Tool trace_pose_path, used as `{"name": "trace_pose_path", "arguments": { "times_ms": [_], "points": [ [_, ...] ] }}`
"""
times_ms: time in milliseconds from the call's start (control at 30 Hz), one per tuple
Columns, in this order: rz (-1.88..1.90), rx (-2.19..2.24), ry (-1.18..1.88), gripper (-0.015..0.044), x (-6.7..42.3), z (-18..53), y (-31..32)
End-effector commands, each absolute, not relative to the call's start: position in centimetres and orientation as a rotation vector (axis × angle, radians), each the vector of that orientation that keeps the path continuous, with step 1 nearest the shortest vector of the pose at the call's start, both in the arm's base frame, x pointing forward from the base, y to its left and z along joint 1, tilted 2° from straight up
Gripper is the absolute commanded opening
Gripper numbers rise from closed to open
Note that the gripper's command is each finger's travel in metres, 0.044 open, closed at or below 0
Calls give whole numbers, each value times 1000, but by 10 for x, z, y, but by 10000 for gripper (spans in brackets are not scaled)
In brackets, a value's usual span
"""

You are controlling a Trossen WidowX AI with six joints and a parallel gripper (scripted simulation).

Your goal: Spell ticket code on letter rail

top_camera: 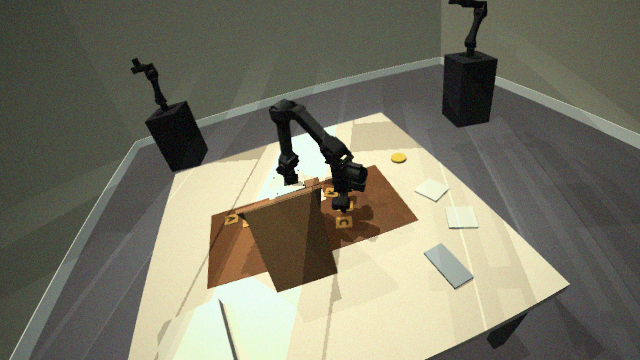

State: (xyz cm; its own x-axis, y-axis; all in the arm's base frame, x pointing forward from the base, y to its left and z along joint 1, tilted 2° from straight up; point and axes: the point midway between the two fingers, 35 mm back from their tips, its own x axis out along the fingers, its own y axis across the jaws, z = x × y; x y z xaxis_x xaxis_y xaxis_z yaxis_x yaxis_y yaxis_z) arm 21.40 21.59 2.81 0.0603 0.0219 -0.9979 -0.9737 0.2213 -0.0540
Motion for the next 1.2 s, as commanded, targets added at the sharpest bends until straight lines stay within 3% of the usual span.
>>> {"name": "trace_pose_path", "arguments": {
  "times_ms": [0, 367, 933, 1167],
  "points": [
    [1016, -1058, 1244, 340, 214, 27, 215],
    [1016, -1058, 1244, 340, 214, 27, 215],
    [1016, -1058, 1244, 227, 214, 27, 216],
    [1016, -1058, 1244, 43, 213, 32, 216]
  ]
}}
